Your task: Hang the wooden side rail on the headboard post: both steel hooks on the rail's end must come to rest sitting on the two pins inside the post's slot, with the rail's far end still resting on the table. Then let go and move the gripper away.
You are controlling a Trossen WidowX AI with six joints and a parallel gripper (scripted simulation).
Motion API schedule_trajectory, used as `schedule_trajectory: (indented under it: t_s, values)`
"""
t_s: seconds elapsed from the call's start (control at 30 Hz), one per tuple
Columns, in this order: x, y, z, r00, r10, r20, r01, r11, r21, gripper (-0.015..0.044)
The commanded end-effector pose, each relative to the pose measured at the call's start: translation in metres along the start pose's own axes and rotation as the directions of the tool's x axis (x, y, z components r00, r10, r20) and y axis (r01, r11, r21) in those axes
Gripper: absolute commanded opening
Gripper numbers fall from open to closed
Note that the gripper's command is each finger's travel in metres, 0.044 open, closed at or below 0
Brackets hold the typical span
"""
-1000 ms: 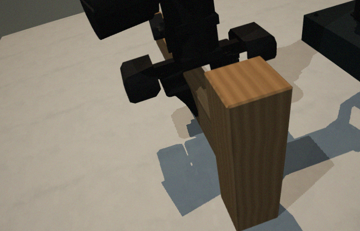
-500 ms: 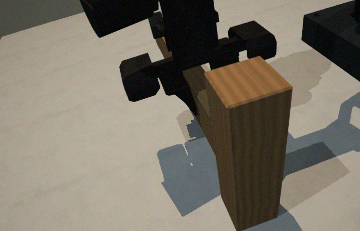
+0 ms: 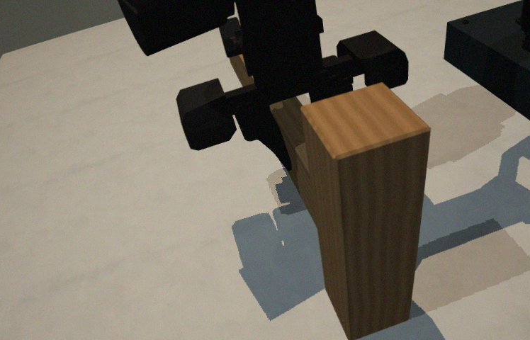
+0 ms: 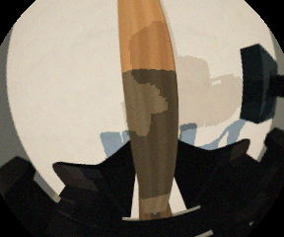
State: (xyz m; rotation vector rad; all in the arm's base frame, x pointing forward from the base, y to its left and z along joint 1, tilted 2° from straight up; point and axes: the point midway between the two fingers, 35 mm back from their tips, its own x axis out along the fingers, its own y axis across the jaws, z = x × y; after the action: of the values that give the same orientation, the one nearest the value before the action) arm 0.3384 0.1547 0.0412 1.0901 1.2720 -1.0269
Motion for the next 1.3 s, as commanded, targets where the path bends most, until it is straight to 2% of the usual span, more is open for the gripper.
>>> schedule_trajectory:
  t_s: [0.0, 1.27]
  values:
    - [-0.0037, 0.0015, -0.0006, 1.0, 0.014, 0.001, -0.014, 1.0, 0.006, 0.0]
    - [-0.0013, 0.001, -0.0048, 1.0, 0.014, 0.001, -0.014, 1.0, 0.006, 0.0]
